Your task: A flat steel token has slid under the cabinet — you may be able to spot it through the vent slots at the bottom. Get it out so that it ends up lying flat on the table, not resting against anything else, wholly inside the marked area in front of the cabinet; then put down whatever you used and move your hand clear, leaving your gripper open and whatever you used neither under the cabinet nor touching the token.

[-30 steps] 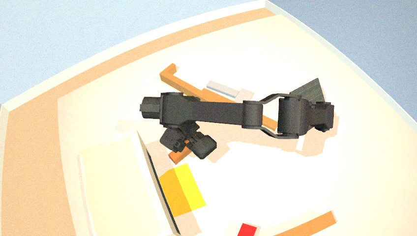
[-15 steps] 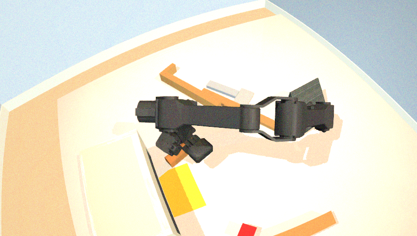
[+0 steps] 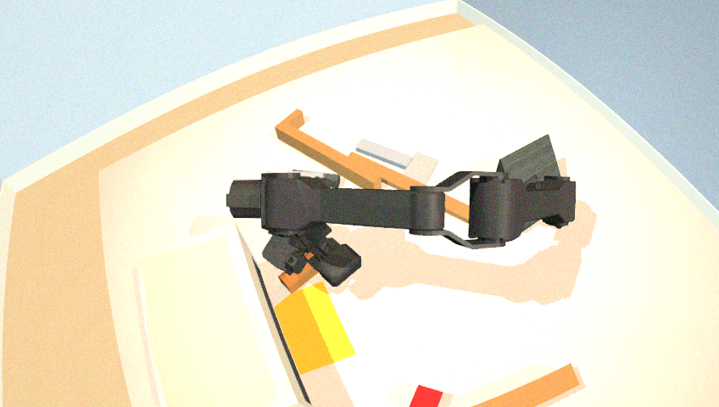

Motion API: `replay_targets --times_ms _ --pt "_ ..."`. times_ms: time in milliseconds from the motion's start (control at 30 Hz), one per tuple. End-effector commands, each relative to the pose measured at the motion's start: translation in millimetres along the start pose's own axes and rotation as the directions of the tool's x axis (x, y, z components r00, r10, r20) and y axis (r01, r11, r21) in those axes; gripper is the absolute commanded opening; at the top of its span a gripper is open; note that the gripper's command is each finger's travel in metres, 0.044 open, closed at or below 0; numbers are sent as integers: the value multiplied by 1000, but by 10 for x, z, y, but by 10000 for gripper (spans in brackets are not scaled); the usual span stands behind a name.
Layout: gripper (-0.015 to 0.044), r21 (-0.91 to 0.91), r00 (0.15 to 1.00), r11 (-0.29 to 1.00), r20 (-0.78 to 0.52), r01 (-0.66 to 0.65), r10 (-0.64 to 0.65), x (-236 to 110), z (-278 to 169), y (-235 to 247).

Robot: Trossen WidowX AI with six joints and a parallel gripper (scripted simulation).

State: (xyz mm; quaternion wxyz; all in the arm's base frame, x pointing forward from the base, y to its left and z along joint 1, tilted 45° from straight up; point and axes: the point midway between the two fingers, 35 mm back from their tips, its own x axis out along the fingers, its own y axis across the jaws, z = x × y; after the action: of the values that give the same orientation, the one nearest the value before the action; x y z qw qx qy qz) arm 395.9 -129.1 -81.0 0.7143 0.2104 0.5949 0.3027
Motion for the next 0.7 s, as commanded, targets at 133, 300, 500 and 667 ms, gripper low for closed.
replay_targets --times_ms 133,300,500,667 --pt "0 0 1000 1000 1 0 0 7 29 58" --pt "0 0 1000 1000 1 -1 1 9 34 120" --pt "0 0 1000 1000 1 -1 1 11 36 192" --pt "0 0 1000 1000 1 -2 2 12 36 251"
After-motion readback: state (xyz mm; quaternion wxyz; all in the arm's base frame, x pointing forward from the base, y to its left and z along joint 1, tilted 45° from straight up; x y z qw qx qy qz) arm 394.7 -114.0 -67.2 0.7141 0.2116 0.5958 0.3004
